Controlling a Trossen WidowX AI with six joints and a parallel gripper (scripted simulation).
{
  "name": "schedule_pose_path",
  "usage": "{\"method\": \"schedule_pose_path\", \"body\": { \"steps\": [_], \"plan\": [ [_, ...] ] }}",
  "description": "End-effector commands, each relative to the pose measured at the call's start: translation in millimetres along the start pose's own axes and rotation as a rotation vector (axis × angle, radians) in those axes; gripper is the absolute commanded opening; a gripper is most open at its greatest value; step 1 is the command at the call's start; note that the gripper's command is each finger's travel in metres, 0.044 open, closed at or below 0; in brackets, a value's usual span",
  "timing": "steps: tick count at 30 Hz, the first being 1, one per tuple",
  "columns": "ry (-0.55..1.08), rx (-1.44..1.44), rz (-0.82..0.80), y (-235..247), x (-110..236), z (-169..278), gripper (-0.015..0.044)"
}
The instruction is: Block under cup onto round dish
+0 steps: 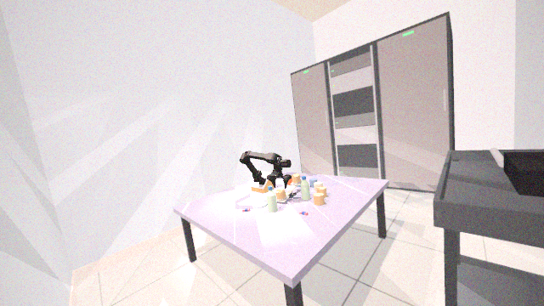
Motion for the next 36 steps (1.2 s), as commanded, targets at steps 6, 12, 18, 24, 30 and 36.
{"method": "schedule_pose_path", "body": {
  "steps": [6,12,18,24,30,36],
  "plan": [
    [0.001,0.003,-0.002,1.1,-13.8,0.4,0.0440],
    [0.001,0.003,-0.002,1.4,-23.6,0.4,0.0440],
    [0.000,0.003,-0.002,1.4,-33.3,0.3,0.0440],
    [0.000,0.003,-0.002,1.1,-42.8,0.2,0.0440],
    [-0.001,0.002,-0.001,0.5,-52.4,0.2,0.0440],
    [-0.003,0.002,-0.001,-0.3,-60.7,0.1,0.0440]
  ]
}}
Point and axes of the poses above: the point midway between the two fingers, 35 mm back from their tips, its own x axis back along the fingers, its own y axis across the jaws, z = x × y, the point moved 2 cm from there along x, back along the fingers, and after that the axes turned 13 degrees about x, right-handed, at the moved point
